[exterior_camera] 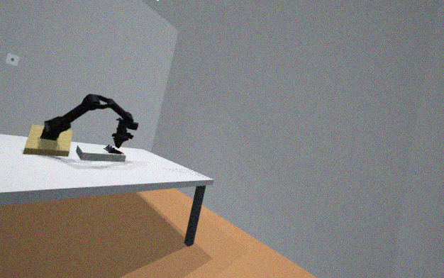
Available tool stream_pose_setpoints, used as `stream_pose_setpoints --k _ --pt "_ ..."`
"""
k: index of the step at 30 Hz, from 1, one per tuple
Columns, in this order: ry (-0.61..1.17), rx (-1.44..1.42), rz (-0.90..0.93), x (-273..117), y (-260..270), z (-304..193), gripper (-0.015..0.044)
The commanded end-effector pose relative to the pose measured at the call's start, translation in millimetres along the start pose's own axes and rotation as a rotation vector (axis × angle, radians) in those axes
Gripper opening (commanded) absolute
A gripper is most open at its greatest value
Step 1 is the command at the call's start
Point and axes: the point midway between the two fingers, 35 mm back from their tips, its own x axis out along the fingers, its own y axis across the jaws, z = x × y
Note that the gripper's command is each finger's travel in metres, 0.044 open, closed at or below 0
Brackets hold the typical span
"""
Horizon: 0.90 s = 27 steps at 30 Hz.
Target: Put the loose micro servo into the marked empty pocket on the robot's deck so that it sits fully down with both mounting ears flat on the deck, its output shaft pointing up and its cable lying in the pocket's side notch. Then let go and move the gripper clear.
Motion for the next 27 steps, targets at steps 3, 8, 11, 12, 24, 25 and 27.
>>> stream_pose_setpoints --k 3,8,11,12,24,25,27 --pt "-0.001 0.000 0.009 -26.4 3.0 -31.4 0.0319" --pt "0.002 0.006 0.009 -62.4 0.4 -93.9 0.0440" --pt "0.003 0.007 0.007 -65.9 -0.6 -102.4 0.0440" --pt "0.003 0.007 0.007 -65.9 -0.6 -102.4 0.0440" --pt "0.007 -0.116 -0.008 -105.8 2.8 -94.7 0.0440" --pt "0.007 -0.116 -0.008 -105.8 2.8 -94.7 0.0440" --pt "0.007 -0.116 -0.008 -105.8 2.8 -94.7 0.0440"
